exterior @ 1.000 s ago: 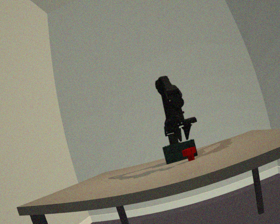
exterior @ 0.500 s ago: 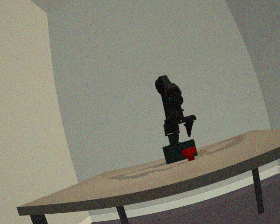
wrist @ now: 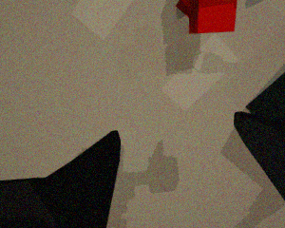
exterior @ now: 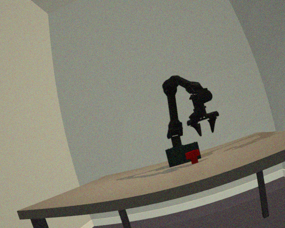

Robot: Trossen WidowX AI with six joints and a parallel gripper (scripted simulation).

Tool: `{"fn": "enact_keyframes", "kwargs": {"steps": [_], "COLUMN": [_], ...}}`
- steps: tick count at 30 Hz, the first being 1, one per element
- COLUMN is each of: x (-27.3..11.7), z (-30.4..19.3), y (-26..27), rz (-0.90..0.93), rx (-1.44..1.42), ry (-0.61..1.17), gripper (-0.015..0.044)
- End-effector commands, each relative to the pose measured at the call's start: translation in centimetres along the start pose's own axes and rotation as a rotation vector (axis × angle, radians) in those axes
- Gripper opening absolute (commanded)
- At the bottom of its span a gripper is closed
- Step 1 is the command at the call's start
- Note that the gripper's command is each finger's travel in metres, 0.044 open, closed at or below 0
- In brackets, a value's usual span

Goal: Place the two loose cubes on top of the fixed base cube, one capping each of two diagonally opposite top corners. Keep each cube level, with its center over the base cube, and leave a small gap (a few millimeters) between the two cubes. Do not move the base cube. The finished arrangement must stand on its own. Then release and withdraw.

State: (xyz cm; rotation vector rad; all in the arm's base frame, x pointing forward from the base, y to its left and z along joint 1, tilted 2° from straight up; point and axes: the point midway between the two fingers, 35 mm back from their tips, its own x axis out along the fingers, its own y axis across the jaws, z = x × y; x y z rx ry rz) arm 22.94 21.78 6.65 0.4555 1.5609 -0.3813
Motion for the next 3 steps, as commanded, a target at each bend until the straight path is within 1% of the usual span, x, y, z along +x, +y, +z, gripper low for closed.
{"fn": "enact_keyframes", "kwargs": {"steps": [1, 3], "x": [-0.04, -0.04], "z": [-2.34, -2.34], "y": [0.53, 0.53], "rz": [-0.005, -0.005], "rx": [0.018, 0.018], "ry": [-0.012, -0.012], "gripper": [0.04, 0.04]}}
